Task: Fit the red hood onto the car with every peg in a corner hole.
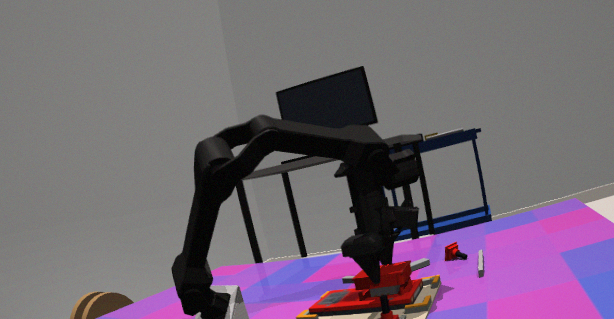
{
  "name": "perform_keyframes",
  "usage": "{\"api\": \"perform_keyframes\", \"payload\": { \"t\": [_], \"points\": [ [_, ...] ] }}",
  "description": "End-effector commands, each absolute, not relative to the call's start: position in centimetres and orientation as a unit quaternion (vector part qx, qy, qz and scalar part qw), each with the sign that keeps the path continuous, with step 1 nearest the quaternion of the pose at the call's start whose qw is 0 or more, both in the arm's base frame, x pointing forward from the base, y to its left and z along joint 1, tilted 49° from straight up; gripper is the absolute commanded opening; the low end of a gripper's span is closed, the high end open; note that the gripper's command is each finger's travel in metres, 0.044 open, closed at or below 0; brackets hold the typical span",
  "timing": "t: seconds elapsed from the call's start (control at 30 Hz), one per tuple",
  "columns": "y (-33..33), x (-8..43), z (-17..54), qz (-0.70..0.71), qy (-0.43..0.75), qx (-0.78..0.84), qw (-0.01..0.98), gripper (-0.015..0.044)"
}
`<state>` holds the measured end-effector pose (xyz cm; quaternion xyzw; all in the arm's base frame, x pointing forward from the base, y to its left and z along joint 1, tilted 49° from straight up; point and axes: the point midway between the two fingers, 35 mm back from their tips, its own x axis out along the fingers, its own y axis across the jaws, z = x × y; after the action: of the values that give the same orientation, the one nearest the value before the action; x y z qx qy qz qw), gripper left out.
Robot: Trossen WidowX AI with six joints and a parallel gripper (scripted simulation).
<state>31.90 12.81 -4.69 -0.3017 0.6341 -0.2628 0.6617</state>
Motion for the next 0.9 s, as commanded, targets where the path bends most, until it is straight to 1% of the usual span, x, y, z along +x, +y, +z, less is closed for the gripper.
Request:
{"api": "perform_keyframes", "payload": {
  "t": [0.0,0.87],
  "points": [
    [12.7,31.95,-4.76,-0.262,0.633,-0.304,0.662,0.0],
    [12.03,32.02,-5.34,-0.262,0.633,-0.304,0.662,0.0]
  ]
}}
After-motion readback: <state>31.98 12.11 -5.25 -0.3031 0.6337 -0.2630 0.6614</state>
